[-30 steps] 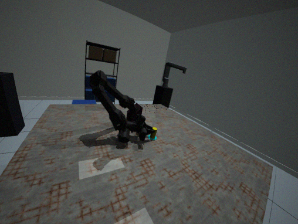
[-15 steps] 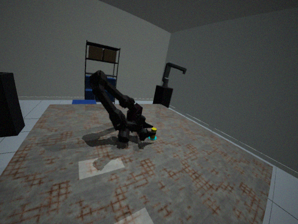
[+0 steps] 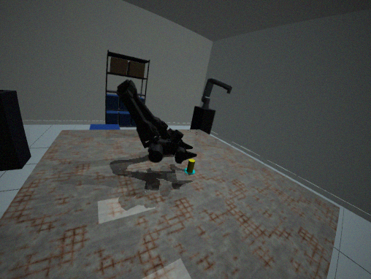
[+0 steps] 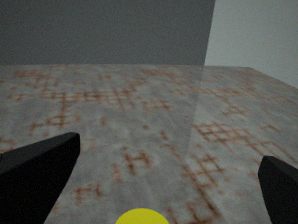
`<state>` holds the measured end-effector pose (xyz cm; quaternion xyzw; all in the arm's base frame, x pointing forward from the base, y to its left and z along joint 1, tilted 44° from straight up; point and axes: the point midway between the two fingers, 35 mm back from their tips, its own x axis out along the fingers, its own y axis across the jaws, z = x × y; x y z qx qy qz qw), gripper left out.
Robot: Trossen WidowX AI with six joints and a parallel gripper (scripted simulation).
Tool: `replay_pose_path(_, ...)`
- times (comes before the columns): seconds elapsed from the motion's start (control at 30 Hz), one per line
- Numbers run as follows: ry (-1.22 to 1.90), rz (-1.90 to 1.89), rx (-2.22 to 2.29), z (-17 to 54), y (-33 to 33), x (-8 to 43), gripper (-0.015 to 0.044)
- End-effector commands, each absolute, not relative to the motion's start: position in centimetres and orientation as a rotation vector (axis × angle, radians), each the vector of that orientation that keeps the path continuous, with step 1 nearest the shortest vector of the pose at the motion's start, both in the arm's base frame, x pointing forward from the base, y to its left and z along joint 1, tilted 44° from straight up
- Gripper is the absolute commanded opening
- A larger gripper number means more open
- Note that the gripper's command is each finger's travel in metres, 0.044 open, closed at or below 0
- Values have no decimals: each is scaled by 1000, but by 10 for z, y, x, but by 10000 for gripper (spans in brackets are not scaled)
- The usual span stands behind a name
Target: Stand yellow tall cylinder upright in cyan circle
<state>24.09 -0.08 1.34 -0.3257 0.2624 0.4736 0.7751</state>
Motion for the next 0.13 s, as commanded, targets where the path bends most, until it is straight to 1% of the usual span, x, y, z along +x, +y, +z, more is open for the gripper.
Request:
replay_pose_path(0.0, 569, 1029, -696, 24, 13, 237, 400)
replay_pose_path(0.1, 565, 1029, -695, 29, 18, 236, 400)
